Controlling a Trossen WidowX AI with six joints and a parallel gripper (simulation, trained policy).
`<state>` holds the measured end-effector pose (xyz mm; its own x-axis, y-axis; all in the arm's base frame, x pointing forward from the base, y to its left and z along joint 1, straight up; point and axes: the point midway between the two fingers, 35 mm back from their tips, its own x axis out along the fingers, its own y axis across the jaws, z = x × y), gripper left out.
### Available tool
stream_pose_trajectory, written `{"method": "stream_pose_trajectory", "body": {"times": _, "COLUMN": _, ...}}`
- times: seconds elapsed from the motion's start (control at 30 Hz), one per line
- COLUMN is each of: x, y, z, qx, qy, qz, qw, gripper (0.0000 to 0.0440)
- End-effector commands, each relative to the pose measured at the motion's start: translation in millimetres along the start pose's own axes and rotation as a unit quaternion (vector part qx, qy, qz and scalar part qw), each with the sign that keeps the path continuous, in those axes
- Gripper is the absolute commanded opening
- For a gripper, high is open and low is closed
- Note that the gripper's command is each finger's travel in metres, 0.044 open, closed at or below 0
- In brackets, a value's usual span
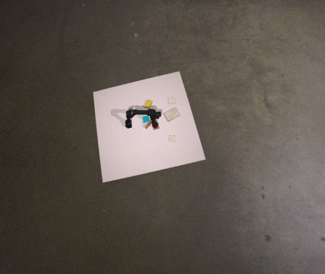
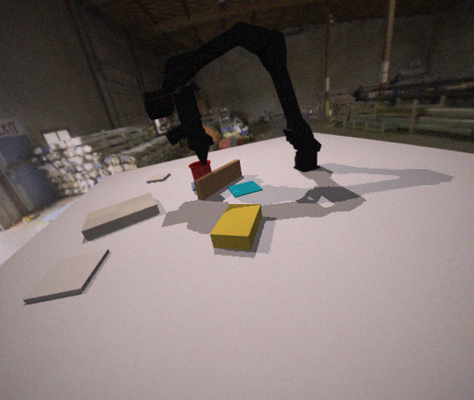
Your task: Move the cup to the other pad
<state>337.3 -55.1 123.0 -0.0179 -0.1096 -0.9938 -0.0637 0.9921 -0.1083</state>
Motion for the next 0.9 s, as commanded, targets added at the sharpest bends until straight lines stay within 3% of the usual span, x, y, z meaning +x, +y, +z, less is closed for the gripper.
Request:
{"method": "stream_pose_trajectory", "body": {"times": 0.0, "x": 16.3, "y": -4.0, "z": -1.9, "qx": -0.011, "qy": 0.013, "qz": 0.001, "qw": 1.0, "gripper": 0.0162}}
{"method": "stream_pose_trajectory", "body": {"times": 0.33, "x": 58.8, "y": -5.0, "z": -4.2, "qx": -0.058, "qy": 0.028, "qz": 0.016, "qw": 0.998, "gripper": 0.0167}}
{"method": "stream_pose_trajectory", "body": {"times": 0.57, "x": 68.2, "y": -7.9, "z": -7.1, "qx": -0.108, "qy": 0.03, "qz": 0.019, "qw": 0.993, "gripper": 0.0007}}
{"method": "stream_pose_trajectory", "body": {"times": 0.87, "x": 51.6, "y": -11.4, "z": -11.0, "qx": -0.156, "qy": 0.027, "qz": 0.022, "qw": 0.987, "gripper": 0.0002}}
